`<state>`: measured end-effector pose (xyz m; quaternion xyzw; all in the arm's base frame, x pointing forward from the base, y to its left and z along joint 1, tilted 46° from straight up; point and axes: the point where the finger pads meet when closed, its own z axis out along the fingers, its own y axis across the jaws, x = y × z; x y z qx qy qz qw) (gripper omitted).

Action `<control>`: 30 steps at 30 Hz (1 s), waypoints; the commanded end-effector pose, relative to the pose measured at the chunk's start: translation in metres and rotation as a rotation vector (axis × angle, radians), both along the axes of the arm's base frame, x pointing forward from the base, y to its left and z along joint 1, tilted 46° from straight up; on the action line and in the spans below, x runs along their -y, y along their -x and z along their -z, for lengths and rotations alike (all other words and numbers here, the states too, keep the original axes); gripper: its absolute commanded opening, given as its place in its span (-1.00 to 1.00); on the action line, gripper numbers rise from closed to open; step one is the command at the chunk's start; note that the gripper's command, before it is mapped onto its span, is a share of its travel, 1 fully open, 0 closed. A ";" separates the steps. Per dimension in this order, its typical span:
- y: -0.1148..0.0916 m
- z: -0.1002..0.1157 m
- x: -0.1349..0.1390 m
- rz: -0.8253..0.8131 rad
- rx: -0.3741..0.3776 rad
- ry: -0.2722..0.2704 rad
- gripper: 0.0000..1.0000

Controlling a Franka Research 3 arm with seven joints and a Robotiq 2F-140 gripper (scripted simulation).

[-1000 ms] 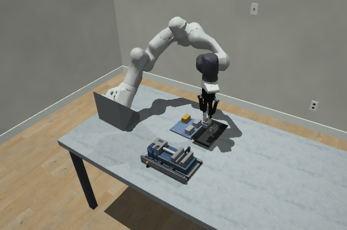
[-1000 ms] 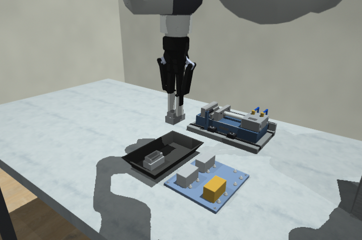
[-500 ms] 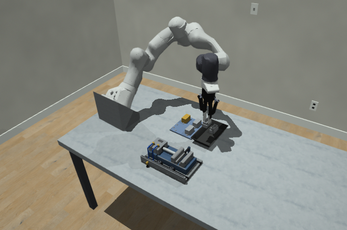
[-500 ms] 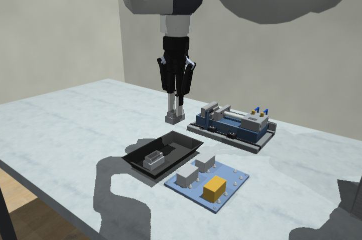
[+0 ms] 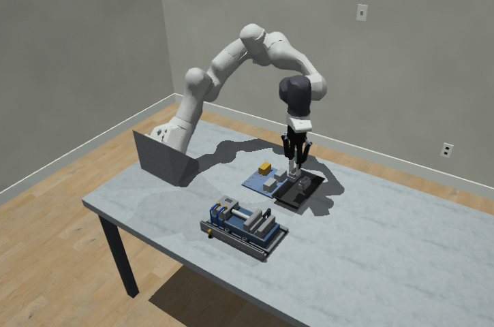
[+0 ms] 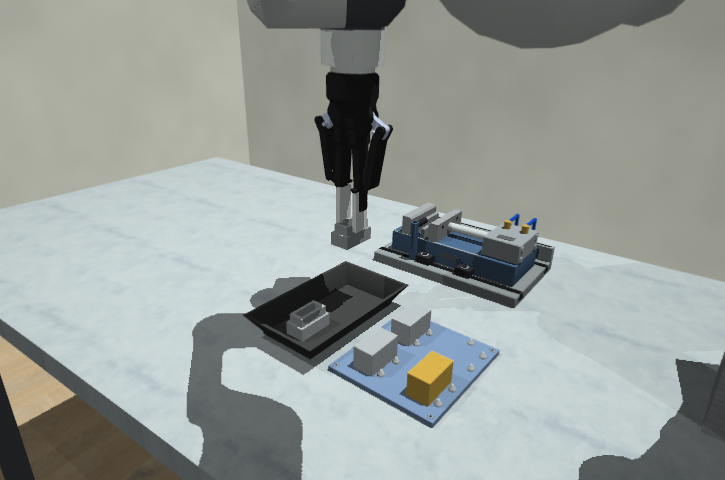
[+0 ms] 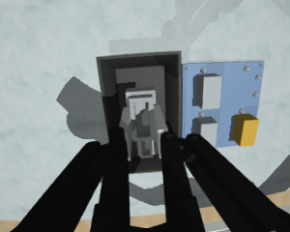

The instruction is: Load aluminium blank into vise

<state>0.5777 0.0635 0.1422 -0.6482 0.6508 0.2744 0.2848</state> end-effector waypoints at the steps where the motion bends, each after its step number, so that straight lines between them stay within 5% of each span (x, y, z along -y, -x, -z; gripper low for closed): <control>1: 0.000 0.000 0.003 0.005 -0.004 0.002 -1.00; 30: 0.000 0.005 -0.002 0.005 -0.004 0.002 -1.00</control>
